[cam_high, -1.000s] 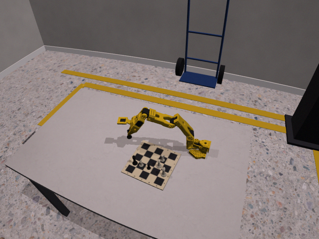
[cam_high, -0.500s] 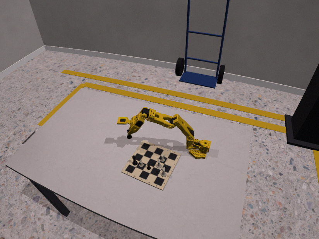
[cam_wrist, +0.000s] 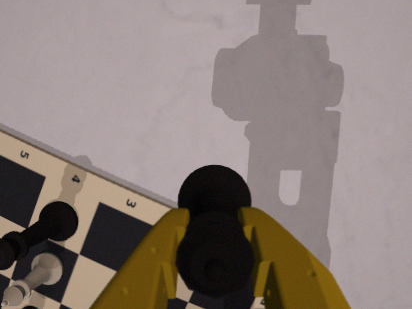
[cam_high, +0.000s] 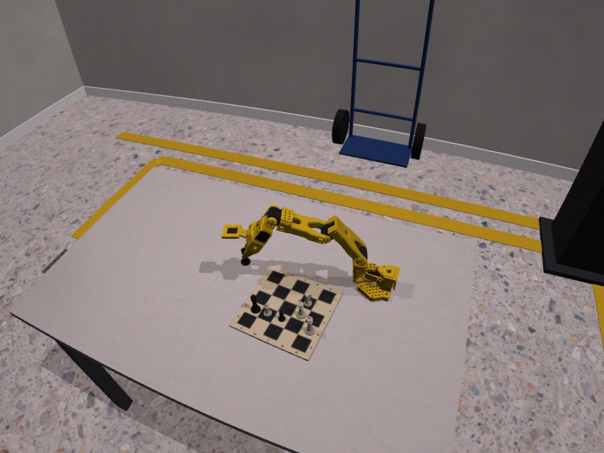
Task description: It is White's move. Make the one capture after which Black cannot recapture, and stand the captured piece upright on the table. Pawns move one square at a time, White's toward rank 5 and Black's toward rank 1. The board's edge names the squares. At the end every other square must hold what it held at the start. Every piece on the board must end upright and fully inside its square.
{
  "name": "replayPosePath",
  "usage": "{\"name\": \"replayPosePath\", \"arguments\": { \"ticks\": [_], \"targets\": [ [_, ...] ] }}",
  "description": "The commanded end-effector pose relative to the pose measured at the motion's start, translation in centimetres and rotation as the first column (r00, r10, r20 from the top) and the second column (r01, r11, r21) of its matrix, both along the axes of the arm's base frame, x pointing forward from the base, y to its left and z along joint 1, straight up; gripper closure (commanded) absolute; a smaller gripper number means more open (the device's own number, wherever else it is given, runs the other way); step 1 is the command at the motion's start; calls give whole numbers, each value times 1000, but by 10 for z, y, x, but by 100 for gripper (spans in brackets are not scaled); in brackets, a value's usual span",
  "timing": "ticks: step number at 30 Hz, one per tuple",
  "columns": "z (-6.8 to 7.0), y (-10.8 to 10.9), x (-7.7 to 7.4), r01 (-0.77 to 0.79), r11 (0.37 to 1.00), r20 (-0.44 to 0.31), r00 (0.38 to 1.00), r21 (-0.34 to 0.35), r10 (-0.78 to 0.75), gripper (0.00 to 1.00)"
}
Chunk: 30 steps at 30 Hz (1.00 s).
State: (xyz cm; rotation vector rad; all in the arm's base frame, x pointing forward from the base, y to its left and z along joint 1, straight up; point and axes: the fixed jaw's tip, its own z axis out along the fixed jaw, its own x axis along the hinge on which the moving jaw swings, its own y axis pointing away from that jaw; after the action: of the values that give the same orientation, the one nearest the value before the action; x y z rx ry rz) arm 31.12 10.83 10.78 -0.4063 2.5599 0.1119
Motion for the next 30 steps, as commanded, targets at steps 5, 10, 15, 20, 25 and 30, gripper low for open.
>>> {"name": "replayPosePath", "arguments": {
  "ticks": [5, 10, 15, 20, 25, 30],
  "targets": [
    [-9, 2, -1, -12, 1000, 6, 1000, 0, 12, 100],
    [-19, 3, 0, -12, 1000, 6, 1000, 0, 12, 100],
    [-31, 3, 0, -12, 1000, 6, 1000, 0, 12, 100],
    [-38, 3, 0, -12, 1000, 6, 1000, 0, 12, 100],
    [-48, 3, 1, -12, 1000, 6, 1000, 0, 12, 100],
    [-56, 3, 1, -12, 1000, 6, 1000, 0, 12, 100]
  ]
}}
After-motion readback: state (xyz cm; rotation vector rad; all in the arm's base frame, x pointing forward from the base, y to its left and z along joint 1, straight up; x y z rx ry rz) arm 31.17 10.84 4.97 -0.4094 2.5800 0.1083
